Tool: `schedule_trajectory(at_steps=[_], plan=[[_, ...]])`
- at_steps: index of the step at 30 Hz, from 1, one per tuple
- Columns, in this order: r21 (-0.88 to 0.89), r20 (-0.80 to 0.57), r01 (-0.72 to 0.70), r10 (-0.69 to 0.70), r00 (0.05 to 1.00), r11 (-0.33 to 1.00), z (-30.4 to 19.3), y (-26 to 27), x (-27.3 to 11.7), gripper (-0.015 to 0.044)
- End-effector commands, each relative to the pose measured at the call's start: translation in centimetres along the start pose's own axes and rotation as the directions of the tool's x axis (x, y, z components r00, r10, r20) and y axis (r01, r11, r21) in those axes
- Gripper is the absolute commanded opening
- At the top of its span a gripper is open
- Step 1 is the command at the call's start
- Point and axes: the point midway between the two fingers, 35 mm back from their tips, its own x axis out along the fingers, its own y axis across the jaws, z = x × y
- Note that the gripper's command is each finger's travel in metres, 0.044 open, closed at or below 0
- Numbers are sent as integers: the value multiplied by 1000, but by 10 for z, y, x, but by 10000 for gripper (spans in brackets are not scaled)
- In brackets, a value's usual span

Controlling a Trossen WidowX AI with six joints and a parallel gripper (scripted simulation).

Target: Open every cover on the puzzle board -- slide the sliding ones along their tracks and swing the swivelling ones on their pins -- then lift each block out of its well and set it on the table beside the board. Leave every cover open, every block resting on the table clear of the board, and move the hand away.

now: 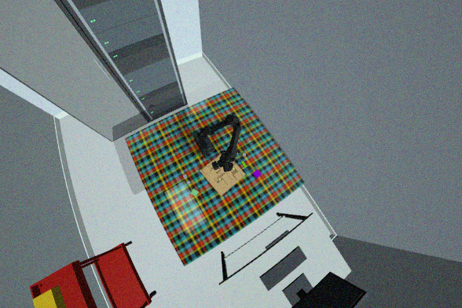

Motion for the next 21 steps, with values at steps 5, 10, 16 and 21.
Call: schedule_trajectory(at_steps=[5,10,16,21], plan=[[5,-4,9,-9,1000,1000,-12,35,0,80],[4,-2,12,-12,1000,1000,-20,53,0,80],[4,-1,13,-13,1000,1000,-30,74,0,80],[4,0,11,-11,1000,1000,-40,91,-1,80]])
